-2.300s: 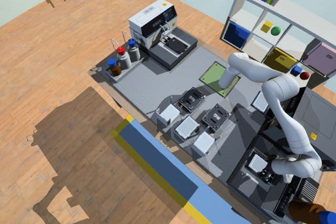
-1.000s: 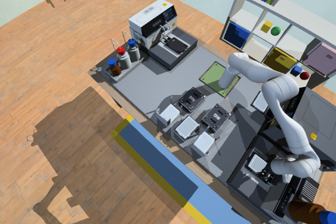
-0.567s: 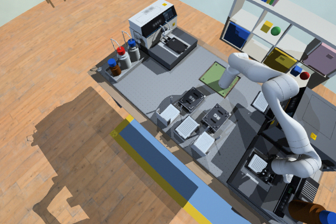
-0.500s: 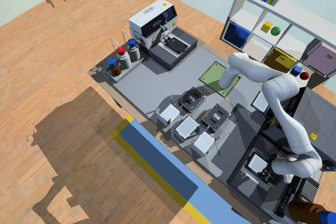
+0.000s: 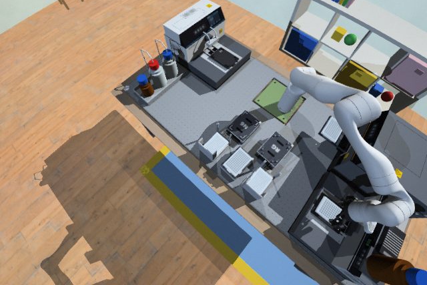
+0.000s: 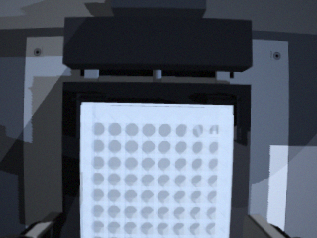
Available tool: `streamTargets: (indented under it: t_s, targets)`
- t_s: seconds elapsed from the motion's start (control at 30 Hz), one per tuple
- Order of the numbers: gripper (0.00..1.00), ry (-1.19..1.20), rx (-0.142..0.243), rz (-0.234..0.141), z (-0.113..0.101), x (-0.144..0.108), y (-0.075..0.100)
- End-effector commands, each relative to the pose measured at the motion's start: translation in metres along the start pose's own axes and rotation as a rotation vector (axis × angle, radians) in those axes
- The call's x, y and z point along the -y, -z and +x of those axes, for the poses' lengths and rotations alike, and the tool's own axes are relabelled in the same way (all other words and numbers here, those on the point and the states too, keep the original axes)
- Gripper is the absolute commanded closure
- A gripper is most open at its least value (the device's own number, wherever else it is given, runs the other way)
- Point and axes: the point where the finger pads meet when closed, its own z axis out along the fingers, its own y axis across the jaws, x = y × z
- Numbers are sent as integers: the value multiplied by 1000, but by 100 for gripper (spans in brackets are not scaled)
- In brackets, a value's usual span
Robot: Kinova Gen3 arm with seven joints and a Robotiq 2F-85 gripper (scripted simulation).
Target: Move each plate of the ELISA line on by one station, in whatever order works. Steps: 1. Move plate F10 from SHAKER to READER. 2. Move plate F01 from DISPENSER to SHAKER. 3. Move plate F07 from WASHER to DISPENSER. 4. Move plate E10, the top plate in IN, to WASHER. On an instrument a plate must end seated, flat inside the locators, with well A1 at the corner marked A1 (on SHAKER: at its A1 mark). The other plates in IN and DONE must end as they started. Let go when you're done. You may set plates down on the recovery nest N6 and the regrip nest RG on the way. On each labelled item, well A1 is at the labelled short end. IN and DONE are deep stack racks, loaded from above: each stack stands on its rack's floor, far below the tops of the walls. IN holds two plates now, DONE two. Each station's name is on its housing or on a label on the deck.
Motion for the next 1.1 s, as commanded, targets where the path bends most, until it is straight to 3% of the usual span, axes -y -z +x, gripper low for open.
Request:
streamTargets:
  t_s: [0.0,1.07]
  targets:
    - [0,0,-2,-2,0,0,6]
    - [0,0,-2,-2,0,0,43]
